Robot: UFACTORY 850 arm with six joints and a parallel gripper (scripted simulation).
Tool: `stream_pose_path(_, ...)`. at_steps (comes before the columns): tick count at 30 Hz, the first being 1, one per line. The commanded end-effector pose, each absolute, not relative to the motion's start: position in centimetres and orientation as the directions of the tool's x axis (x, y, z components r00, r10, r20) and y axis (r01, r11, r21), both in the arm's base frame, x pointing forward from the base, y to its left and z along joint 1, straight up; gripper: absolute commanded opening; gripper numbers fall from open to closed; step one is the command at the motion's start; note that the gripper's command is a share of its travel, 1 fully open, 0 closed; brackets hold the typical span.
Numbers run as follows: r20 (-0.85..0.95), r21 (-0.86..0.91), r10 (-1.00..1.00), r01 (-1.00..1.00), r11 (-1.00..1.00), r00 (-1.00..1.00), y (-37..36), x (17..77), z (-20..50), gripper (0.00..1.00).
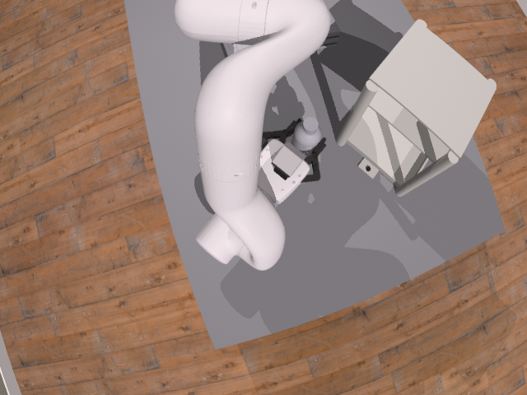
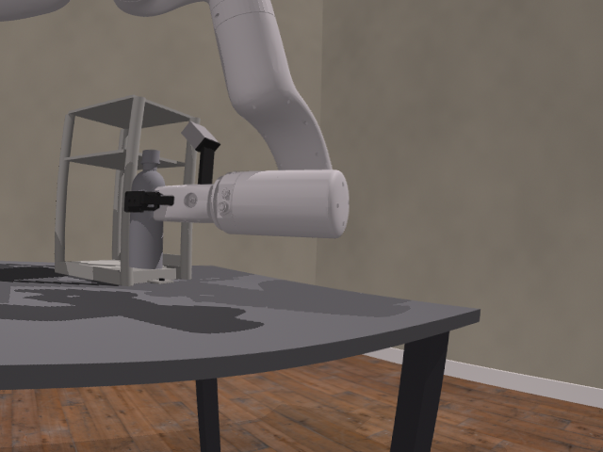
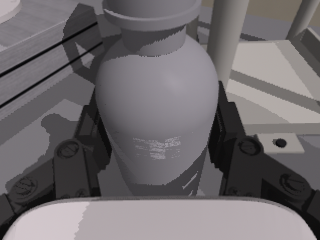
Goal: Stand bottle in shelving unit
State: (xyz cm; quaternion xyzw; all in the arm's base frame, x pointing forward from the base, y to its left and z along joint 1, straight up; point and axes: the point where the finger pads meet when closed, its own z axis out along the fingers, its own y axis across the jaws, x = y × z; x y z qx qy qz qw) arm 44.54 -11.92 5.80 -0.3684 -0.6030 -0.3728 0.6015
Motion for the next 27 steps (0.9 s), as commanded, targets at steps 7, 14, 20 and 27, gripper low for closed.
stream_pose_path(7,1.000,0.008,-0.004,0.893,0.451,-0.007,-11.7,45.1,5.9,0.00)
stream_pose_path(14,1.000,0.008,-0.004,0.893,0.451,-0.007,-11.4,45.7,5.9,0.00)
stream_pose_path(20,1.000,0.008,-0.004,0.893,0.451,-0.007,-10.8,46.9,5.9,0.00)
stream_pose_path(27,1.000,0.008,-0.004,0.893,0.451,-0.007,-10.0,48.4,5.9,0.00)
